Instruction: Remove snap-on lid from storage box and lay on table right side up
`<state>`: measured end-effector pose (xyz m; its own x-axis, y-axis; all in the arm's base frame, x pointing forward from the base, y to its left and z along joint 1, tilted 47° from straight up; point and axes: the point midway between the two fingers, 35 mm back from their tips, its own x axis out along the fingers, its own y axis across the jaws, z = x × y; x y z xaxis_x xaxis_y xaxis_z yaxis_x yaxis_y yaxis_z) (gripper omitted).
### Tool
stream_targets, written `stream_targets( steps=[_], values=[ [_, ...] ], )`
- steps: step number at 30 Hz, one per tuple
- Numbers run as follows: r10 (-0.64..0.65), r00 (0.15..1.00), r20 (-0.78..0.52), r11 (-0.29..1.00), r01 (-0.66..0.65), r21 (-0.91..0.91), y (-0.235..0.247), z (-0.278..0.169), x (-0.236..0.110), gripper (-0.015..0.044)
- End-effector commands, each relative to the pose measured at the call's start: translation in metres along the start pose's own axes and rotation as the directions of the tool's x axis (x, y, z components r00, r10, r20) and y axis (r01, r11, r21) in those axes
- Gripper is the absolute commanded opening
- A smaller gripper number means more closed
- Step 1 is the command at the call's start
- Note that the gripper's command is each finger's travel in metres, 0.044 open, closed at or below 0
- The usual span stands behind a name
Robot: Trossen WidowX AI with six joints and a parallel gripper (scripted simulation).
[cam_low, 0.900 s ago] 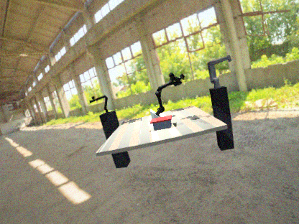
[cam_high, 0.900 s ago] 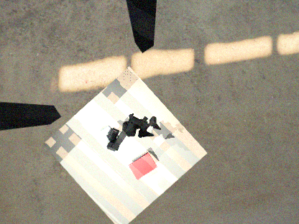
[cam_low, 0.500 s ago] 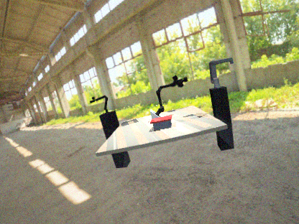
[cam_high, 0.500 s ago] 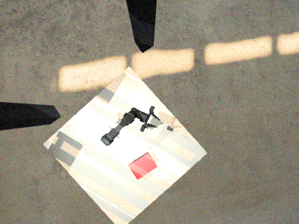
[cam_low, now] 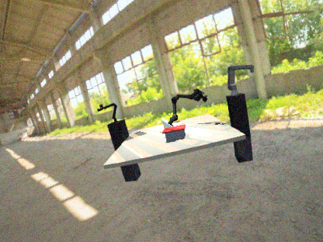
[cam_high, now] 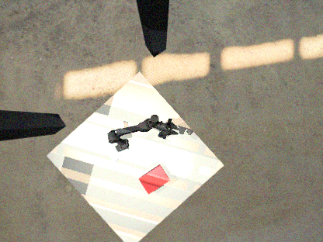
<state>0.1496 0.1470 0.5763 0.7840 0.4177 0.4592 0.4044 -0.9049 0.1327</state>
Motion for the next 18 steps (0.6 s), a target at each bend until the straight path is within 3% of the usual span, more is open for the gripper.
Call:
stream_targets(
  steps=[1, 5, 10, 18],
  values=[
    [-0.04, 0.996, 0.076, 0.972, 0.056, -0.23, -0.015, 0.046, 0.018, 0.0235],
    [-0.063, 0.986, 0.154, 0.92, 0.117, -0.375, -0.017, 0.085, 0.029, 0.0235],
    [-0.098, 0.935, 0.34, 0.808, 0.274, -0.522, -0.005, 0.169, 0.038, 0.0235],
    [-0.116, 0.799, 0.59, 0.702, 0.486, -0.521, 0.038, 0.276, 0.019, 0.0235]
  ],
)
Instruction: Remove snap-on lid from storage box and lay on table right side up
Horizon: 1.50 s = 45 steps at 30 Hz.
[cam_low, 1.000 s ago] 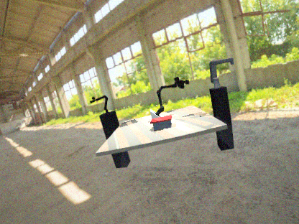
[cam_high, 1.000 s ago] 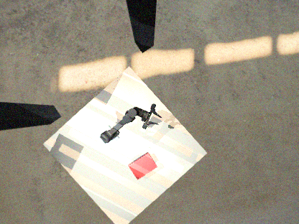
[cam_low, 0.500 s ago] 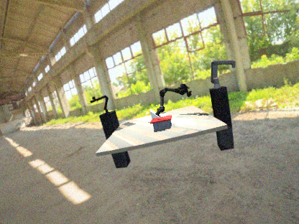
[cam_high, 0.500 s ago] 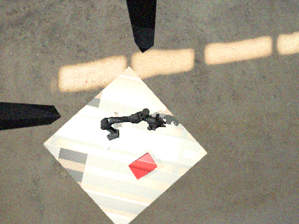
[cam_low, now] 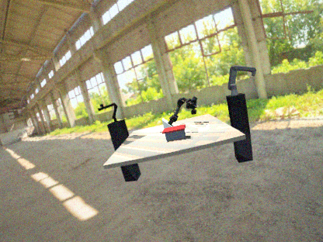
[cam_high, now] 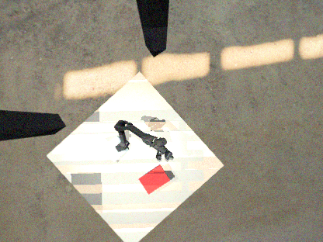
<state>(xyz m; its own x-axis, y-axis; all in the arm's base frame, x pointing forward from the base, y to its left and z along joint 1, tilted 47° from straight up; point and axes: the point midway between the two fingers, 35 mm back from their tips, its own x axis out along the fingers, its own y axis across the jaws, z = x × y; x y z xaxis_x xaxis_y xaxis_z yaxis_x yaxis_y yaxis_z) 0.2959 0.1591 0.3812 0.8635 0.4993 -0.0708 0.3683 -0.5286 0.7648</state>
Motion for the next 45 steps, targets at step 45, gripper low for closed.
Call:
stream_targets(
  steps=[45],
  values=[
    [-0.407, 0.892, 0.2, 0.893, 0.342, 0.292, -0.137, 0.243, -0.038, 0.0235]
  ],
)
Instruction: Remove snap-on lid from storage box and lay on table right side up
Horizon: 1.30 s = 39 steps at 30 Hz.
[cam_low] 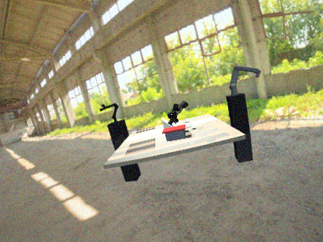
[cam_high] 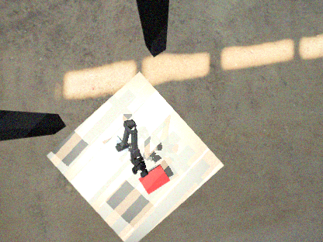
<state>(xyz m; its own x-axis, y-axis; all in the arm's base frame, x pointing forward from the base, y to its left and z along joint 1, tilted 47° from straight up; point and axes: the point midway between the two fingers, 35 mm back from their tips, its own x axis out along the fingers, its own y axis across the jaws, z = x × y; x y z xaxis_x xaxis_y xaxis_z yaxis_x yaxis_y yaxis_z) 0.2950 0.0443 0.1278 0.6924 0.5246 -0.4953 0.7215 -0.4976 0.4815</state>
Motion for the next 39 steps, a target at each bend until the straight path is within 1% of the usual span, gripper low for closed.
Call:
stream_targets(
  steps=[1, 39],
  values=[
    [-0.005, 1.0, 0.006, 1.0, 0.005, 0.01, -0.002, 0.002, 0.006, 0.0235],
    [-0.001, 1.0, 0.002, 1.0, 0.001, 0.012, -0.003, 0.002, 0.066, 0.0235]
  ],
)
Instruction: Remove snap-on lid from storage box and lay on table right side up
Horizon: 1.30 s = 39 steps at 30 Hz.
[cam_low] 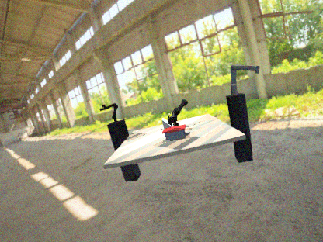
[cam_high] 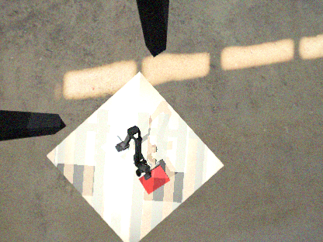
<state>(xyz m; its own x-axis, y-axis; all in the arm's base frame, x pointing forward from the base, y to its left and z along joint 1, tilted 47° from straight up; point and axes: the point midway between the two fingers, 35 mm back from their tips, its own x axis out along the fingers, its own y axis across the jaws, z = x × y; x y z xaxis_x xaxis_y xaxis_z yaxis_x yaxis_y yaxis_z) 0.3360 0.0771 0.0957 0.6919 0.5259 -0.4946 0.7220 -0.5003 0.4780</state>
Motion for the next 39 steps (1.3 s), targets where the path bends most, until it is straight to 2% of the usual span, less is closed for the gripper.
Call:
stream_targets(
  steps=[1, 2, 5, 15, 19, 39],
  values=[
    [0.0, 1.0, 0.003, 1.0, 0.0, 0.008, -0.0009, 0.0008, 0.0055, 0.0235],
    [0.0, 1.0, 0.003, 1.0, 0.0, 0.008, -0.001, 0.0008, 0.0058, 0.0235],
    [0.0, 1.0, 0.003, 1.0, 0.0, 0.008, -0.001, 0.0008, 0.0058, 0.0156],
    [0.0, 1.0, 0.003, 1.0, 0.0, 0.008, -0.001, 0.0008, 0.0058, 0.009],
    [0.0, 1.0, 0.003, 1.0, 0.0, 0.008, -0.001, 0.0008, 0.0058, 0.0],
    [0.003, 1.0, 0.003, 1.0, -0.003, 0.002, 0.0027, 0.0003, 0.0029, 0.0]
  ],
)
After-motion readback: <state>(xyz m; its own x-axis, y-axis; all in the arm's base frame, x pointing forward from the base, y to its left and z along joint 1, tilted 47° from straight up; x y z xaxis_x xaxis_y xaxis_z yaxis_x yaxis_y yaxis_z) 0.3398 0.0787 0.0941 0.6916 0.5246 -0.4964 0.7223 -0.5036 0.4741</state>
